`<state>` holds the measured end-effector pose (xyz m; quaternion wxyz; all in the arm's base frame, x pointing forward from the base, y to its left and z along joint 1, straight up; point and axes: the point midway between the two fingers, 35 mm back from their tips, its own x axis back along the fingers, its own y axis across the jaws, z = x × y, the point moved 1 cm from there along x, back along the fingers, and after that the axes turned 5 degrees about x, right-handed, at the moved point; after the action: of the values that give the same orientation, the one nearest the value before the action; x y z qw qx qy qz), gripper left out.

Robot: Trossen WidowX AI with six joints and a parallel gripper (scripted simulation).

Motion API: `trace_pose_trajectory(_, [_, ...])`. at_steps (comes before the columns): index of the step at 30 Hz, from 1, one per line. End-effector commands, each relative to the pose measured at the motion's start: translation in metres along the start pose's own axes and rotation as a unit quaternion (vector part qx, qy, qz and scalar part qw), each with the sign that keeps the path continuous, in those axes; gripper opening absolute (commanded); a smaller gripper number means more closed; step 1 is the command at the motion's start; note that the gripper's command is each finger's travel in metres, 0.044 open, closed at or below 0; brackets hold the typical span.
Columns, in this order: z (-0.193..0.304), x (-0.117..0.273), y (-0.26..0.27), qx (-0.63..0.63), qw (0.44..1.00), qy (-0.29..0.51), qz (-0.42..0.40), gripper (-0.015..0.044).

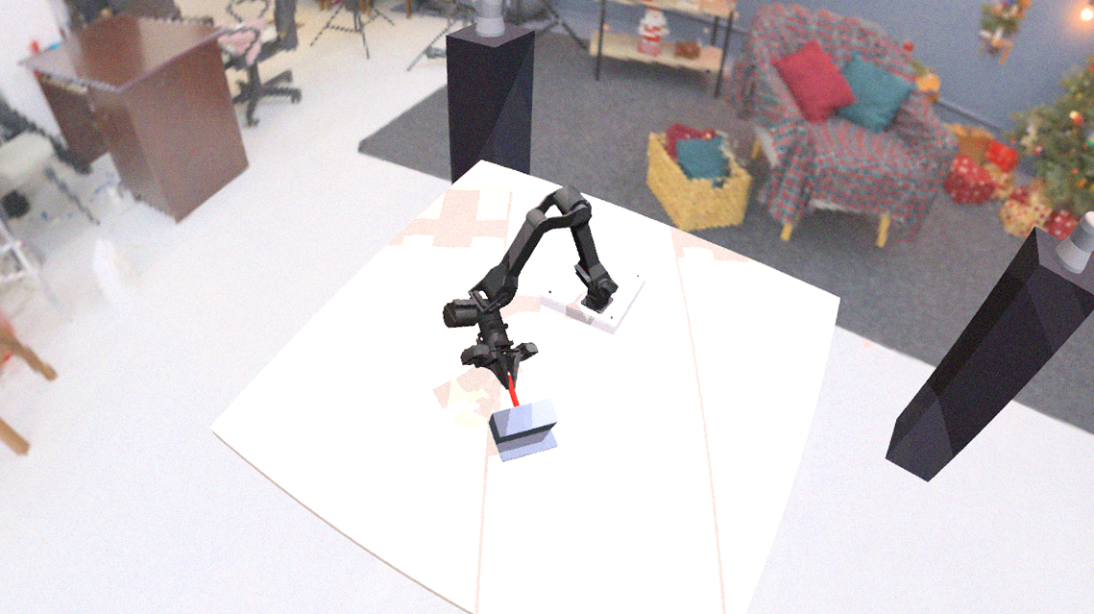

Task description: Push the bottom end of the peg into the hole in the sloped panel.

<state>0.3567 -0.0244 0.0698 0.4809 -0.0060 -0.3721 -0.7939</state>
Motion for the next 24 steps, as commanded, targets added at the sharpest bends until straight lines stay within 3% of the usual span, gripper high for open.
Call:
trace_pose_trajectory(1, [-0.0003,0.0013,0.0007,0.001,1.0,-0.001,-0.001,0.0])
trace_pose_trajectory(24, [-0.0006,-0.0011,-0.0026,0.001,1.0,-0.001,-0.001,0.0])
